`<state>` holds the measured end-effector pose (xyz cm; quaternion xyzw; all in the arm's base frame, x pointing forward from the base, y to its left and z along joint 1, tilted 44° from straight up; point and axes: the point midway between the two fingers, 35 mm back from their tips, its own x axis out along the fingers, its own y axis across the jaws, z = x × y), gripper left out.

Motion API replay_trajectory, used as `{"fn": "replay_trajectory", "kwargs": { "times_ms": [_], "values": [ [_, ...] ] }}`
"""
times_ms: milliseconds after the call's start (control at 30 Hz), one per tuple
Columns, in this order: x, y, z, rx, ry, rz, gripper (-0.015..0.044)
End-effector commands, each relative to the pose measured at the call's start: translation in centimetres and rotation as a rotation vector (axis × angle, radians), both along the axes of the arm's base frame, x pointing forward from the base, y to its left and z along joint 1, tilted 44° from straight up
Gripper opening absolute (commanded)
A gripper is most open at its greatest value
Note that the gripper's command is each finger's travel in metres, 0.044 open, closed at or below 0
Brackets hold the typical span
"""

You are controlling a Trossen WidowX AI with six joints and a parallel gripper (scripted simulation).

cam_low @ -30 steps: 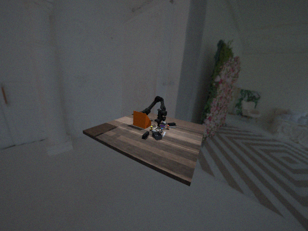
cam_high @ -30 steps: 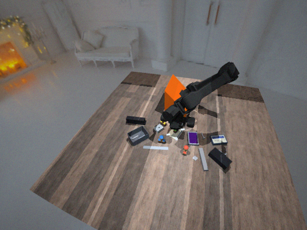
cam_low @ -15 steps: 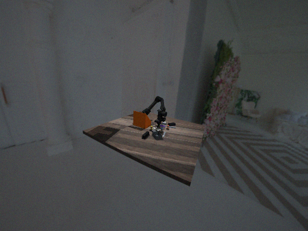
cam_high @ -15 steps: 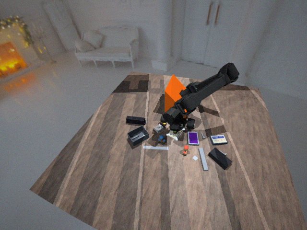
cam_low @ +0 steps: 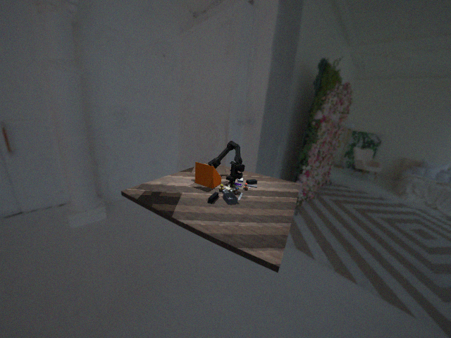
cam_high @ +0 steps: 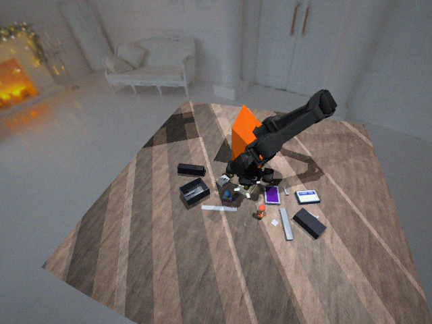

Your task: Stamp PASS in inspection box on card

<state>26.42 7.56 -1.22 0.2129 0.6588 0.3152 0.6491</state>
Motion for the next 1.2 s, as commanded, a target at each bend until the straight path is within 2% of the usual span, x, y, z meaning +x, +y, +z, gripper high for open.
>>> {"fn": "replay_trajectory", "kwargs": {
  "times_ms": [0, 1167],
  "values": [
    [-0.3, 0.3, -0.2, 0.005, 0.008, -0.003, 0.0000],
    [-0.6, 1.4, -1.3, 0.005, 0.008, -0.003, 0.0000]
  ]
}}
